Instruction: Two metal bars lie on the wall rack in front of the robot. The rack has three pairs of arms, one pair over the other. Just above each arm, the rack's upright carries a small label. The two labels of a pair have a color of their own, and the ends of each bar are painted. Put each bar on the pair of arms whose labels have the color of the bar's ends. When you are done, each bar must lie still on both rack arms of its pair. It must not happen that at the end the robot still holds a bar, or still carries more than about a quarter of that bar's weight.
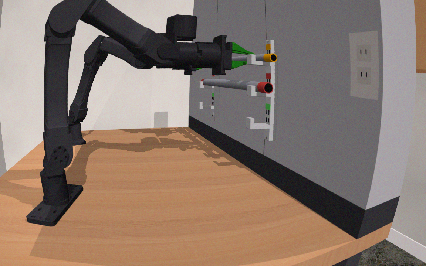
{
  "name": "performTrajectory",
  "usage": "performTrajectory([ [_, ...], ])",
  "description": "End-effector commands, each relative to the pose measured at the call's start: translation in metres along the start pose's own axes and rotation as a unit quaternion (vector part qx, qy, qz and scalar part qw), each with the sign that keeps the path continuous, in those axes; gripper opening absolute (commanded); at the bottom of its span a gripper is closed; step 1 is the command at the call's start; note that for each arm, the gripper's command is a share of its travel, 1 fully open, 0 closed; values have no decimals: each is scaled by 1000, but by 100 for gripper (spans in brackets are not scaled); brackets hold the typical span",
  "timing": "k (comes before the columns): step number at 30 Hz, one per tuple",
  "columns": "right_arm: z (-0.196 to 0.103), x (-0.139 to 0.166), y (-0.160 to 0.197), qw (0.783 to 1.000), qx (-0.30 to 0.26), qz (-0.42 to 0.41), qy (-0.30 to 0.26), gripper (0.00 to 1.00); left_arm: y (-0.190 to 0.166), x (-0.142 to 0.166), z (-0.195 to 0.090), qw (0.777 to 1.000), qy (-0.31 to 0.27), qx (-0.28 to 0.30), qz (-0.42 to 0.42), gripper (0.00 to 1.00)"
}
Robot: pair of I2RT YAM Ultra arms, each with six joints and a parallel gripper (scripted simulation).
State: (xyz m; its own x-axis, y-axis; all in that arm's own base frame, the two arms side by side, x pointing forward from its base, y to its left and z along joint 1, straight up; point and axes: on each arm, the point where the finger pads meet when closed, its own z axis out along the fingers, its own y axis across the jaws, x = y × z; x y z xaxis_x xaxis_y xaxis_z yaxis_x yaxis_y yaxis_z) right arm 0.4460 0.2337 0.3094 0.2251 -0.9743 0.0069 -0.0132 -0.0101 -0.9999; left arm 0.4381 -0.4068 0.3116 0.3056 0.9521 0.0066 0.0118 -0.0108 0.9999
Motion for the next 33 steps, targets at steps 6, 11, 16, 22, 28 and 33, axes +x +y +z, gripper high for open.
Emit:
performTrajectory([
  [6,0,1,-3,1000,8,4,-2,31,1,-1,2,1000,-5,-9,-2,29],
  [11,0,1,-3,1000,8,4,-2,38,1,-1,2,1000,-5,-9,-2,37],
  [16,0,1,-3,1000,8,4,-2,43,1,-1,2,1000,-5,-9,-2,42],
  [22,0,1,-3,1000,8,4,-2,50,1,-1,2,1000,-5,-9,-2,49],
  [28,0,1,-3,1000,8,4,-2,59,1,-1,2,1000,-5,-9,-2,58],
  [33,0,1,-3,1000,8,4,-2,65,1,-1,2,1000,-5,-9,-2,63],
])
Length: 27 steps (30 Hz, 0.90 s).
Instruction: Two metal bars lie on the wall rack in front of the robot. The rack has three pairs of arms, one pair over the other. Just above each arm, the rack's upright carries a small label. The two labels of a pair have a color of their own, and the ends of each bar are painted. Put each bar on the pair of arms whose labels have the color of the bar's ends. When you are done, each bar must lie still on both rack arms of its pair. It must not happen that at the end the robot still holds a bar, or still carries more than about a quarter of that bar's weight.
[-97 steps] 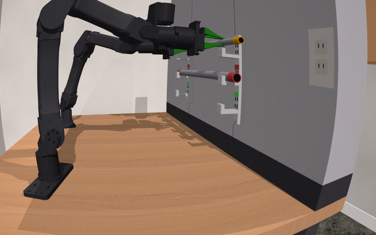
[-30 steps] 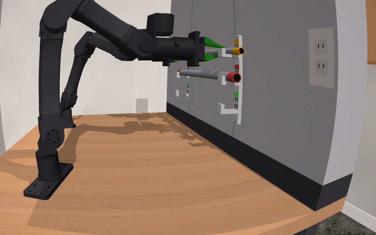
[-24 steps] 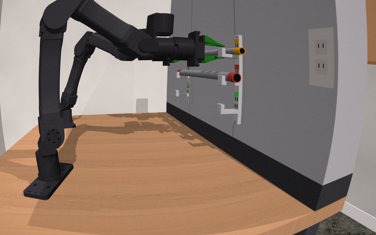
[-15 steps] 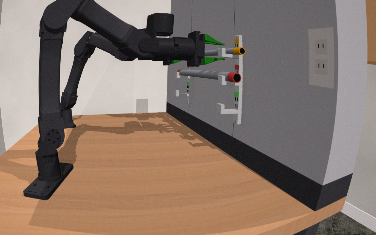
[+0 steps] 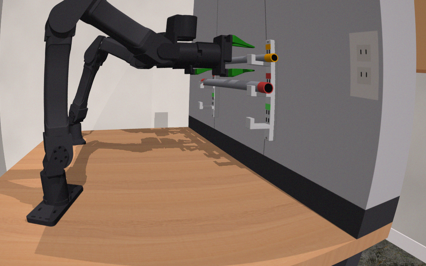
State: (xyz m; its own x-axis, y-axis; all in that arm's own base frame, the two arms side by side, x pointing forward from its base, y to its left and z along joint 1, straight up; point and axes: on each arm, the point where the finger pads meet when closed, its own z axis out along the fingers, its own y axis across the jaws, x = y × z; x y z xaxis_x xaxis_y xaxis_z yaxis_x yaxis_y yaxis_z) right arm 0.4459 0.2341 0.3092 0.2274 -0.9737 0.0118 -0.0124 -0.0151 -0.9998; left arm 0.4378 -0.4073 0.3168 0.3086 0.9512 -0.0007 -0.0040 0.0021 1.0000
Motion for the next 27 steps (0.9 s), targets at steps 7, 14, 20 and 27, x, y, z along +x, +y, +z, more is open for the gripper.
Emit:
performTrajectory([
  [7,-7,2,-3,1000,8,7,-1,65,-4,-1,-6,1000,-3,1,2,63],
  [14,-16,2,-3,1000,8,7,-1,65,-4,0,-14,1000,-3,1,2,63],
  [20,-20,2,-2,1000,8,6,-1,65,-4,0,-19,1000,-3,1,2,63],
  [27,-29,2,-2,1000,8,6,-1,65,-4,0,-27,1000,-3,1,2,63],
])
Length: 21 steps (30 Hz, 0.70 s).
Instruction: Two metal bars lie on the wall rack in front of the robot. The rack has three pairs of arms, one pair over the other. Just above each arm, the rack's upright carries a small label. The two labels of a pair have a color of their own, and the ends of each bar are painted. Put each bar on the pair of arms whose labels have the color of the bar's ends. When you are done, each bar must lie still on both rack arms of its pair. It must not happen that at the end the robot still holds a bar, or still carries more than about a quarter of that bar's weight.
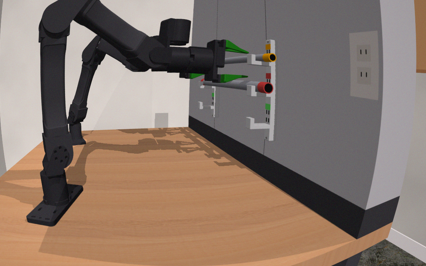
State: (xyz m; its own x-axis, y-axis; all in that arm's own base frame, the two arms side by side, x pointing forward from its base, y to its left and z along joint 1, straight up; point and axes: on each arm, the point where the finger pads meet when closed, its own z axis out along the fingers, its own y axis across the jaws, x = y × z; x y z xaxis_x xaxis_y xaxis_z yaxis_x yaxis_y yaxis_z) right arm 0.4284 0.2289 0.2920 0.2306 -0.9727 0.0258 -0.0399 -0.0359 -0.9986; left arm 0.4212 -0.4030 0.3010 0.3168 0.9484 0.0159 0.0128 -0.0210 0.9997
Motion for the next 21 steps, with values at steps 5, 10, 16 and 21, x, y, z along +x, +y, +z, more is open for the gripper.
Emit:
performTrajectory([
  [5,-17,1,-19,1000,23,13,1,65,11,1,-16,1000,1,-11,-7,63],
  [10,-21,1,-19,1000,23,13,1,65,11,1,-20,1000,1,-11,-7,63],
  [16,-28,1,-18,1000,23,13,1,65,11,1,-27,1000,1,-11,-7,63],
  [21,-34,1,-18,1000,23,13,1,65,11,1,-33,1000,1,-11,-7,63],
])
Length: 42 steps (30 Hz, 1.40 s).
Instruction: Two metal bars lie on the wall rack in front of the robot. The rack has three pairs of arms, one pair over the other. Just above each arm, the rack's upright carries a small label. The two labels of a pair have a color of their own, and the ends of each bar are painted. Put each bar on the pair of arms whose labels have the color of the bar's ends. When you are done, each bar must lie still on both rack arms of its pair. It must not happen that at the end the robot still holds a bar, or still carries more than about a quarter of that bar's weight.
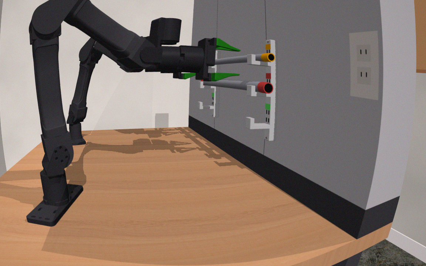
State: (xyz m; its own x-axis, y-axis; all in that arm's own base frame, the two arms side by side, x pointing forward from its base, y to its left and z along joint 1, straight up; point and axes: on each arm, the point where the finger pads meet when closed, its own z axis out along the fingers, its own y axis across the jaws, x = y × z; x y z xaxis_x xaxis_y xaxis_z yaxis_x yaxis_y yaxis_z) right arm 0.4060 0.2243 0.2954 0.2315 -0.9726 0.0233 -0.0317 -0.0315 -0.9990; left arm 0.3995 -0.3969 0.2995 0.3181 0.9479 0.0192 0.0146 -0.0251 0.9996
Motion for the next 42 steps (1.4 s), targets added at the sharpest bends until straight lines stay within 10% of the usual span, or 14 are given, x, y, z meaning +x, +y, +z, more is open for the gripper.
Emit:
performTrajectory([
  [1,-12,1,-16,1000,19,12,1,65,13,2,-11,1000,2,-12,-8,63],
  [42,-34,1,-15,1000,19,12,1,76,12,2,-34,1000,2,-12,-8,75],
])
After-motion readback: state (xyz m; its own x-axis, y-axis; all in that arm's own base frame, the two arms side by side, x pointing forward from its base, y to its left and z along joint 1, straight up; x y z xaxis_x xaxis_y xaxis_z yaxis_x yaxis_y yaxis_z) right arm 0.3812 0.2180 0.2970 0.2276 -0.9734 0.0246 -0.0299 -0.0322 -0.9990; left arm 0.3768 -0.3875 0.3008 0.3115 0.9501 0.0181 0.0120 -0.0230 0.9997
